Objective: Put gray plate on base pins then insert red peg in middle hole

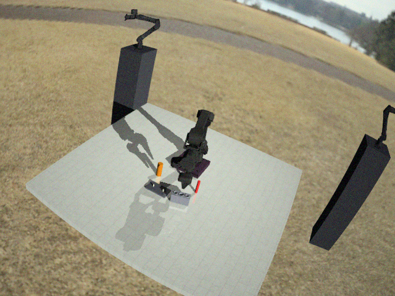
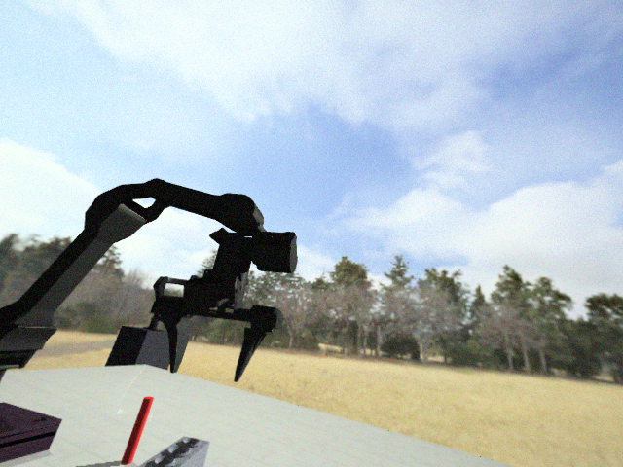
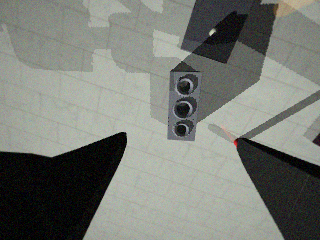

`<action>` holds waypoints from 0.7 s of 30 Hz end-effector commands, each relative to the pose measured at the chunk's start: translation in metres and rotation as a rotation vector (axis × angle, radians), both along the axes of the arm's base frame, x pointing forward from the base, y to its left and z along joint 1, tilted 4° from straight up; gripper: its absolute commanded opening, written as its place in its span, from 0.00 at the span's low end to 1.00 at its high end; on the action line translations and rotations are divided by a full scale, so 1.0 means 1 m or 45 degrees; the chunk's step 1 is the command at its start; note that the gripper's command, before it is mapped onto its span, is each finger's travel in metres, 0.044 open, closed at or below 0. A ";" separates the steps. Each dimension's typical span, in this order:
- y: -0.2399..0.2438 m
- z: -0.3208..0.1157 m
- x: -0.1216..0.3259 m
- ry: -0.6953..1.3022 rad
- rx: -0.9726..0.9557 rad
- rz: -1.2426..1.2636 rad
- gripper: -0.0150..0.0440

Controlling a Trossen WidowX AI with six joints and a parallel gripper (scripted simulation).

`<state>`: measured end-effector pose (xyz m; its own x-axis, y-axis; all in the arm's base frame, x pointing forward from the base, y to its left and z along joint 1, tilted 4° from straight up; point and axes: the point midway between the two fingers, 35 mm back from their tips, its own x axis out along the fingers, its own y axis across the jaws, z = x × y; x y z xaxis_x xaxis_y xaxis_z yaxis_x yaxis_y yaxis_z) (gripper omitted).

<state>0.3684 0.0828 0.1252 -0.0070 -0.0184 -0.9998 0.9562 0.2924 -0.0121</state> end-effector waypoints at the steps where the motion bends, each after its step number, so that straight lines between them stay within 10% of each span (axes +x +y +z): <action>1: -0.002 -0.042 -0.005 0.025 -0.011 -0.005 1.00; 21: -0.005 -0.074 -0.005 0.025 -0.011 -0.005 1.00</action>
<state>0.3628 0.0787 0.0562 -0.0279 -0.0233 -0.9993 0.9581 0.2846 -0.0333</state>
